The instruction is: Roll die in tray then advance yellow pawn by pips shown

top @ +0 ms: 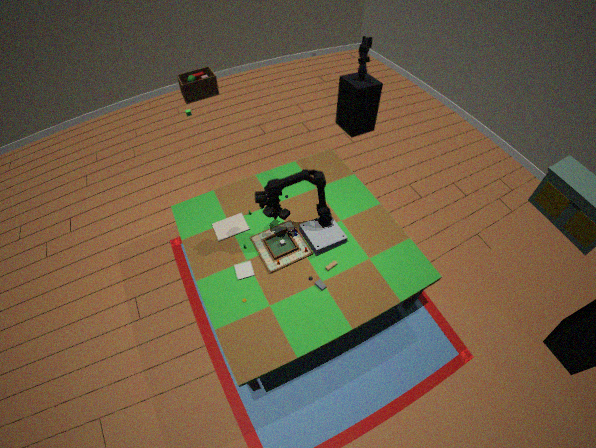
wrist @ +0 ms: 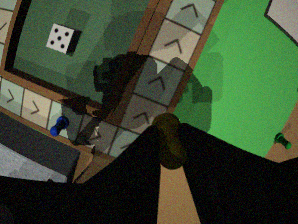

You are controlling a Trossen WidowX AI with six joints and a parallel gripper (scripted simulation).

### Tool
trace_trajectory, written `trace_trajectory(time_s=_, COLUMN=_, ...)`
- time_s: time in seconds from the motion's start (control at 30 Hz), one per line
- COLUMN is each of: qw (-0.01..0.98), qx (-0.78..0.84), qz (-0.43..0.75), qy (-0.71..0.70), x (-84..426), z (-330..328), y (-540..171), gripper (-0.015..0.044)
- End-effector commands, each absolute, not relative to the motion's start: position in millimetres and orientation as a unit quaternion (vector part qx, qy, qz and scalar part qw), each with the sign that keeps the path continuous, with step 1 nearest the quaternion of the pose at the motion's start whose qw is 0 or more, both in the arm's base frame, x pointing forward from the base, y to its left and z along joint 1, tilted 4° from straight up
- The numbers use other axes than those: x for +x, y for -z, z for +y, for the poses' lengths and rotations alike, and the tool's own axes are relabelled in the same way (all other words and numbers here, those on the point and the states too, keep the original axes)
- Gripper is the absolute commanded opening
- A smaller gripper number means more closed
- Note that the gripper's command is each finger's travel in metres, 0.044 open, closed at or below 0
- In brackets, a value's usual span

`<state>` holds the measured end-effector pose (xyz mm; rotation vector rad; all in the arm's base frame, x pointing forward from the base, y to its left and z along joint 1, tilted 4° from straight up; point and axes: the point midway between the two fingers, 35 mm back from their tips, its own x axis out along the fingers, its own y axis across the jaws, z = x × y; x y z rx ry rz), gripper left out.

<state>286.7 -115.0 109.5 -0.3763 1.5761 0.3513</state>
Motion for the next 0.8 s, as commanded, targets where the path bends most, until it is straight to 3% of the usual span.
trace_trajectory(time_s=0.0, qw=0.68, qx=-0.166, qz=0.697, qy=-0.154, x=309, z=-112, y=-106, gripper=0.0)
trace_trajectory(time_s=0.77, qw=0.68, qx=-0.152, qz=0.705, qy=-0.136, x=408, z=-82, y=-51, gripper=0.0)
